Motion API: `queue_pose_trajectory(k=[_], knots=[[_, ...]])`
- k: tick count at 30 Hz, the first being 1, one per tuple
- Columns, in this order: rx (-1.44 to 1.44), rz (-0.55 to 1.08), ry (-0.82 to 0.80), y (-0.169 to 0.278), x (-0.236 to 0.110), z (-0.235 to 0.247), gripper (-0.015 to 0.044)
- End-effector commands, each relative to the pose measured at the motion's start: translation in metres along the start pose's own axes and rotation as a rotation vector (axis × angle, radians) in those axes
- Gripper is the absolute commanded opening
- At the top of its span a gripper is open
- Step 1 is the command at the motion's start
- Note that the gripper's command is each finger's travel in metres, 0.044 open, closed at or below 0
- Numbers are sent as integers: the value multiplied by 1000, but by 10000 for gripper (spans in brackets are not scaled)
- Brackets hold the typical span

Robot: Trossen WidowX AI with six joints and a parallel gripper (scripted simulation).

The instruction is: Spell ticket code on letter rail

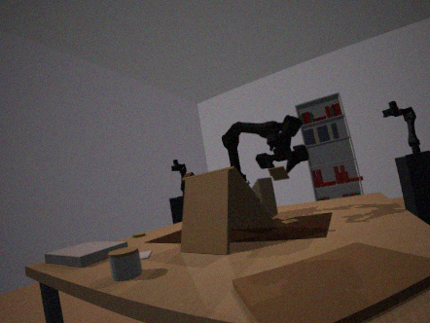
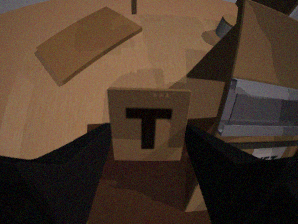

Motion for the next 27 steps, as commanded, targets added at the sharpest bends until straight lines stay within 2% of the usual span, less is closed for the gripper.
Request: queue_pose_trajectory(k=[1,4,13,27], knots=[[34,-10,12,0,0,2,0],[34,-10,12,0,4,3,0],[34,-13,16,-1,50,1,0],[34,-13,16,-1,50,-1,0]])
Point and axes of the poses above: the point midway between the two fingers, 35 mm back from their tips, its own x axis out along the fingers, its own z axis across the jaws, y = z × x, the point moved 3 cm from there along -x, back along the fingers, and after that the axes turned 7 degrees about -x, right-handed, at the moved point
